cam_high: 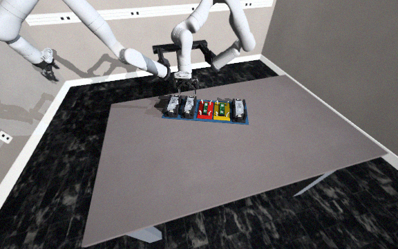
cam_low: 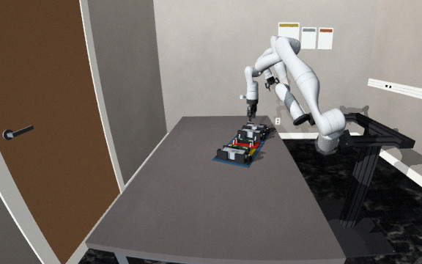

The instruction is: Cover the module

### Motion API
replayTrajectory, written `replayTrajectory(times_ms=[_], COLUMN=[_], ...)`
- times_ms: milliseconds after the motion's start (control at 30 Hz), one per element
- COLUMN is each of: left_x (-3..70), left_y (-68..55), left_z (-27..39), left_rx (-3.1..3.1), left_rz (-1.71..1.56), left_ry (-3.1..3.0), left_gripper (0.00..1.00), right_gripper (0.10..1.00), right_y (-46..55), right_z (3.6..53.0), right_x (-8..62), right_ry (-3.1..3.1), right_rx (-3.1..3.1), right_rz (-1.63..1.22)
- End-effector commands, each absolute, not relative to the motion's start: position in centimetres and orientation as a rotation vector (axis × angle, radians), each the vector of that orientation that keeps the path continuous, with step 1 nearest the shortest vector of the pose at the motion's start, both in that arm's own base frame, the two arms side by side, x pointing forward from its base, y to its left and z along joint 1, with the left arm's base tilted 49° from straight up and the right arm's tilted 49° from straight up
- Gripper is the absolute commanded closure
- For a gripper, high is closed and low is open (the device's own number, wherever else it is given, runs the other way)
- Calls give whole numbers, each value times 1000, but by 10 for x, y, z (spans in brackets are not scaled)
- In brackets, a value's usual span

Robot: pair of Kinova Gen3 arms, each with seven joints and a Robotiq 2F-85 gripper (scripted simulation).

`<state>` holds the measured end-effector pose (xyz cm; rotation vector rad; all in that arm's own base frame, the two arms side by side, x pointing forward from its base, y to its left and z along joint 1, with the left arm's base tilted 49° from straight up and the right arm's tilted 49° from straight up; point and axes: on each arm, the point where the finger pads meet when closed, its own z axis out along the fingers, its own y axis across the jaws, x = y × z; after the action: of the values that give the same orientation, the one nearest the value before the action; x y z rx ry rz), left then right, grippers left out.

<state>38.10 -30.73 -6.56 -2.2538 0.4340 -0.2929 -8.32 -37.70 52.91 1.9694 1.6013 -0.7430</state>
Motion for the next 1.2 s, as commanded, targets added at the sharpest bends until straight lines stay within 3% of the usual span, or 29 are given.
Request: replayTrajectory(times_ms=[0,1167], left_x=[382,384], left_y=[-307,-301], left_z=[-63,-61], left_rx=[-2256,-2259], left_rz=[-295,-293], left_ry=[435,433], left_gripper=[2,2], right_gripper=[100,100], right_y=[-377,-377], right_z=[530,530], right_x=[-84,-84], right_ry=[1600,1600], right_rx=[1969,1969], right_rz=[-743,-743])
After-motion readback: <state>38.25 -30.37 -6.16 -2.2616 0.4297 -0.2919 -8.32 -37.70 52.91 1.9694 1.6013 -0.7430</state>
